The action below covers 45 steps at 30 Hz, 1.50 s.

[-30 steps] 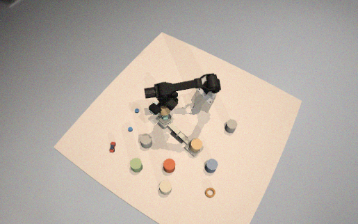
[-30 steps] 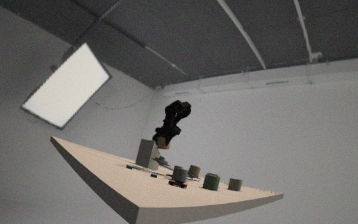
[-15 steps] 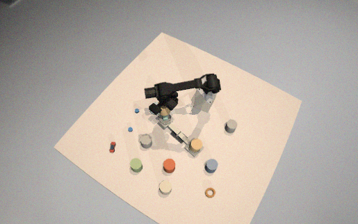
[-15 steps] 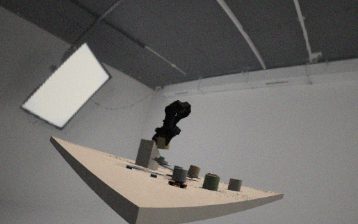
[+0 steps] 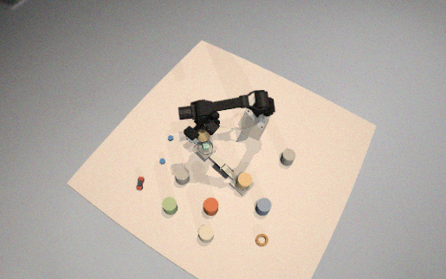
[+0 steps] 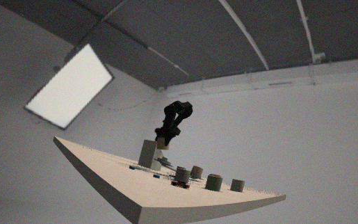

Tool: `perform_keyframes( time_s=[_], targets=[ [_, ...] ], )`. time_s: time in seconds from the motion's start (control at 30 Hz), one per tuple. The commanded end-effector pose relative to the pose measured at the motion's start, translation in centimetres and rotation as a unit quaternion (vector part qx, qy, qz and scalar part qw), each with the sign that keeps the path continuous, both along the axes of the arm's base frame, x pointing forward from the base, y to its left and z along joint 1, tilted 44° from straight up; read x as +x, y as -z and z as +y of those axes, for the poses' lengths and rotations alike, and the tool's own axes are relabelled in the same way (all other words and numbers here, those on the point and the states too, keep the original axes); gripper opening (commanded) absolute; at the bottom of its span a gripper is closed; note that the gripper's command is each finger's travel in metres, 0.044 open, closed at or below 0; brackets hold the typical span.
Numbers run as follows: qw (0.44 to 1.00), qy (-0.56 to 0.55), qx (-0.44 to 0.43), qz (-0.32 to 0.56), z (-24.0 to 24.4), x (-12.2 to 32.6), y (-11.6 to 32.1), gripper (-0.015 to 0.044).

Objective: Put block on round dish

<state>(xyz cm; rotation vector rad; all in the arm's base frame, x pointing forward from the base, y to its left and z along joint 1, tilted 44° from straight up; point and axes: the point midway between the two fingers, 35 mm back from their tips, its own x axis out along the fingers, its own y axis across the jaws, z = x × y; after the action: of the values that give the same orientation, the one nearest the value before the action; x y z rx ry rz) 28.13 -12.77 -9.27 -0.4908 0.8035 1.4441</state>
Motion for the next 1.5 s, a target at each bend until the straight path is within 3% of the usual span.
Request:
perform_keyframes(
  time_s=[0.0,0.77,1.47],
  targets=[
    [1.000,0.007,-0.003,0.004,-1.7,-2.3,2.3,0.0000],
    [1.000,0.006,-0.007,0.003,-4.5,-16.0,14.0,0.0000],
    [1.000,0.006,-0.006,0.002,-1.6,-16.6,17.3,0.0000]
  ],
)
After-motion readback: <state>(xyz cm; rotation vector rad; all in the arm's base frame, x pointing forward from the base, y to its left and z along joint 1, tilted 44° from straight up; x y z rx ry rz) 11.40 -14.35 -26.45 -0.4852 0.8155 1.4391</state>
